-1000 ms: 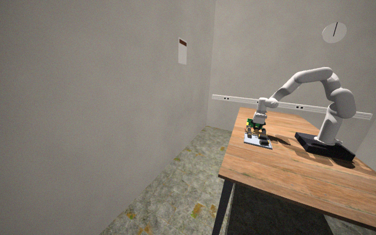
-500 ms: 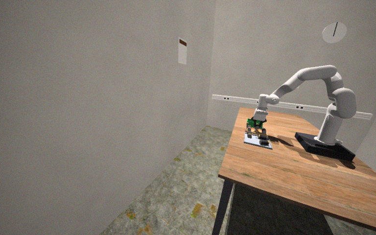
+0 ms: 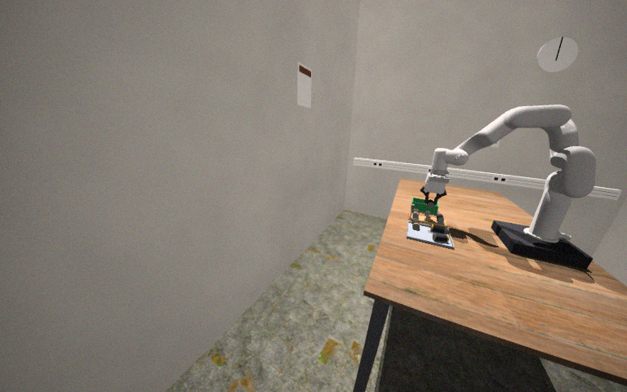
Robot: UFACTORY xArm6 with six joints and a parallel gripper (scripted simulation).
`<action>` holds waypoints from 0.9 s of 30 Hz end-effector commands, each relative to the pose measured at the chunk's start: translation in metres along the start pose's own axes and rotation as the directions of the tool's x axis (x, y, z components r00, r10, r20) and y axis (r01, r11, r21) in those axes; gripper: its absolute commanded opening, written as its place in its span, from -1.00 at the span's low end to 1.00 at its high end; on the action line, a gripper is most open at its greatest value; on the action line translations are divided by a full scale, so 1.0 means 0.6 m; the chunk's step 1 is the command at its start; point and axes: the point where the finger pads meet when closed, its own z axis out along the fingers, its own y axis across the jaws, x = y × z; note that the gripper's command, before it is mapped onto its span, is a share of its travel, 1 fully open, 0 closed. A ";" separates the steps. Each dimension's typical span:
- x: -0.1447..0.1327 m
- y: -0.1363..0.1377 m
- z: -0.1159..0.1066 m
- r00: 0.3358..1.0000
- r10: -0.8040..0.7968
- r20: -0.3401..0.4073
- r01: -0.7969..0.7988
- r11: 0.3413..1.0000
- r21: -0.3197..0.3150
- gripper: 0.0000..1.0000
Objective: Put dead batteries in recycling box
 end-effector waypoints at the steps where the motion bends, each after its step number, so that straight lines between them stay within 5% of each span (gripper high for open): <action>1: 0.000 0.000 -0.064 1.000 0.000 0.000 0.000 1.000 -0.001 -0.44; 27: 0.008 0.002 -0.066 1.000 0.012 0.000 -0.012 1.000 -0.001 -0.44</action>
